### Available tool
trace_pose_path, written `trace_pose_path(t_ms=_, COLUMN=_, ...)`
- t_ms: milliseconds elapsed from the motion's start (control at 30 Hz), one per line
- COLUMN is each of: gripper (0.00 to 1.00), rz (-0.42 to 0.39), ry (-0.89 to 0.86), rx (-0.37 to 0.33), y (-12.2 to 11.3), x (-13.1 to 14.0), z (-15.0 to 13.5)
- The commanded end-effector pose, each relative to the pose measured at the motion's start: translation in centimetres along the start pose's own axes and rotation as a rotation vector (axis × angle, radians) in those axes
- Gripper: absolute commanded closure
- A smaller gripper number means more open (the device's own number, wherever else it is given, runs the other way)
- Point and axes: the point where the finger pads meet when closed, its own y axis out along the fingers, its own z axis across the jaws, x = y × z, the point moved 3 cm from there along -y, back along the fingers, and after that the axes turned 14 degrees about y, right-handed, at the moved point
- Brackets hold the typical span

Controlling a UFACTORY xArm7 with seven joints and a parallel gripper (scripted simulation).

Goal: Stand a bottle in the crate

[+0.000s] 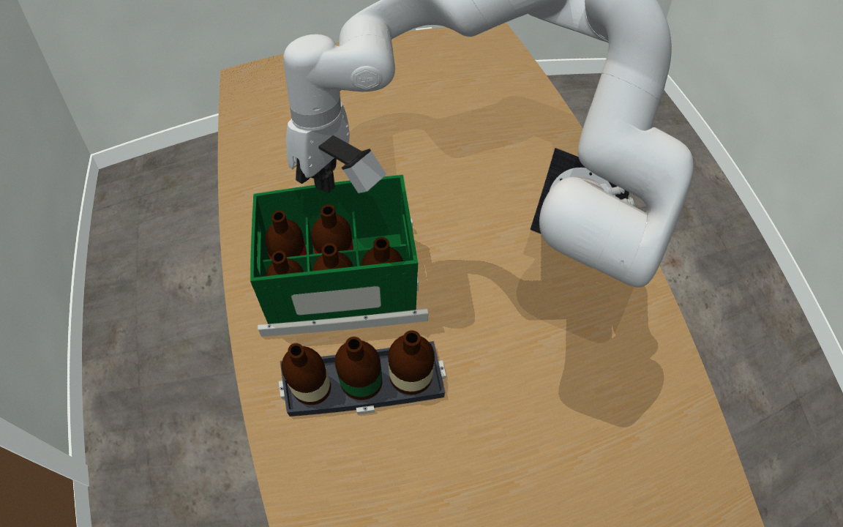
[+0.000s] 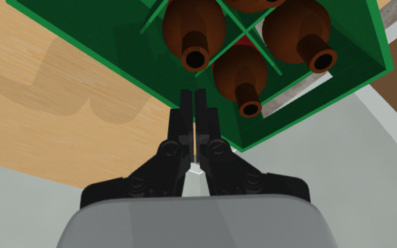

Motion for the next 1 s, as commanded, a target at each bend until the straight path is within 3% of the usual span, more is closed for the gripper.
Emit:
trace_pose_path(t_ms=0, gripper=1.0, rz=-0.004, ry=0.0, rx=0.001, y=-0.1, x=0.1, z=0.0)
trace_pose_path(t_ms=467, gripper=1.0, rz=-0.005, ry=-0.002, rx=0.005, y=-0.3, x=-0.6, z=0.8)
trace_pose_path(t_ms=567, gripper=1.0, rz=-0.007, ry=-0.019, rx=0.027, y=-1.0, x=-5.7, z=5.1)
trace_pose_path(t_ms=800, gripper=1.0, rz=-0.003, ry=-0.042, rx=0.002, y=0.0, x=-15.5, z=8.2)
trace_pose_path(t_ms=833, gripper=0.35, rz=-0.003, ry=-0.042, rx=0.002, y=0.1, x=-16.8, z=8.7)
trace_pose_path(t_ms=900, gripper=0.35, rz=-0.003, ry=-0.042, rx=0.002, y=0.1, x=-19.5, z=9.7)
trace_pose_path(t_ms=967, gripper=0.35, rz=-0.003, ry=-0.042, rx=0.002, y=0.1, x=-19.5, z=9.7)
